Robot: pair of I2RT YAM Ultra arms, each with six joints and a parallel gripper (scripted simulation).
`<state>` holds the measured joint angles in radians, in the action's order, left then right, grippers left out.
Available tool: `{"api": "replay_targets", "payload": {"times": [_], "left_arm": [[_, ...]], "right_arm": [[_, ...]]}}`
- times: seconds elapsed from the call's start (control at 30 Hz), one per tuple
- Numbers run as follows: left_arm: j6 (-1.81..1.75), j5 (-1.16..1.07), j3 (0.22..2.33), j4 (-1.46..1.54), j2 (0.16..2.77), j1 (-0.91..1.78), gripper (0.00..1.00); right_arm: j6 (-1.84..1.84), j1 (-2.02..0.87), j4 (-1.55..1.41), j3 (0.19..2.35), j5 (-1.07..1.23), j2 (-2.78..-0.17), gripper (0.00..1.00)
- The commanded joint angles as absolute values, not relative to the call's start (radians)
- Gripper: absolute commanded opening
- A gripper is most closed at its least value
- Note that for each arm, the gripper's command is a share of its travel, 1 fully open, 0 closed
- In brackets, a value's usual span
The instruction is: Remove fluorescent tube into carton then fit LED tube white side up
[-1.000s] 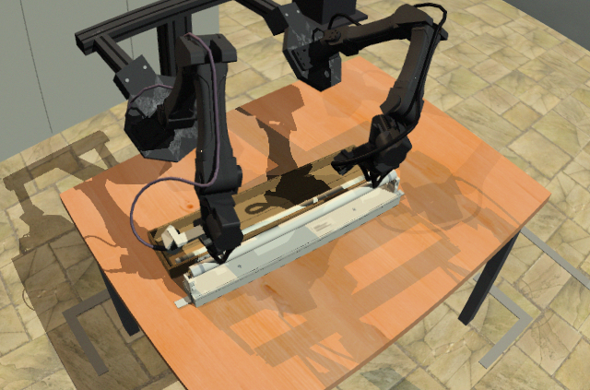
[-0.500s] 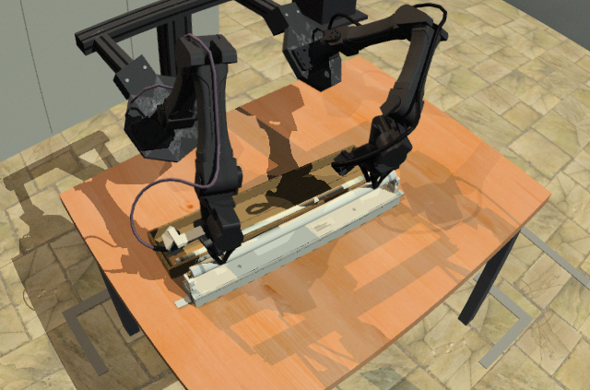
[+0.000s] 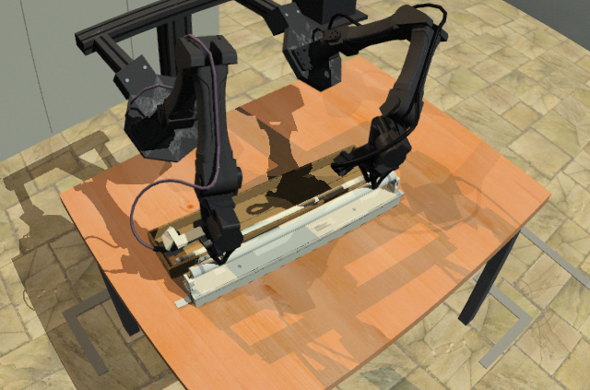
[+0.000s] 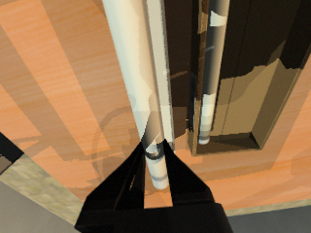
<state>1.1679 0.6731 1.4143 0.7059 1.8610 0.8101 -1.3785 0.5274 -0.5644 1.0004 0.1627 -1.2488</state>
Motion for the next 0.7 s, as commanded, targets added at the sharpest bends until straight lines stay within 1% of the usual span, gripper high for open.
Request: {"api": "replay_targets", "payload": {"times": [0.0,0.2,0.3,0.4,0.67], "left_arm": [[1.182,0.661,1.420,0.689,1.852,0.817,0.11],[1.183,0.660,1.404,0.708,1.869,0.809,0.11],[1.180,0.663,1.394,0.691,1.862,0.832,0.11],[1.182,0.661,1.444,0.717,1.868,0.832,0.11],[1.186,0.662,1.427,0.697,1.858,0.831,0.11]], "right_arm": [[-1.388,0.511,-0.552,1.009,0.154,-1.260,0.11],[-1.388,0.530,-0.573,0.992,0.161,-1.267,0.11],[-1.385,0.530,-0.560,1.001,0.149,-1.219,0.11],[-1.386,0.529,-0.567,1.001,0.149,-1.233,0.11],[-1.388,0.520,-0.541,0.984,0.147,-1.275,0.11]]}}
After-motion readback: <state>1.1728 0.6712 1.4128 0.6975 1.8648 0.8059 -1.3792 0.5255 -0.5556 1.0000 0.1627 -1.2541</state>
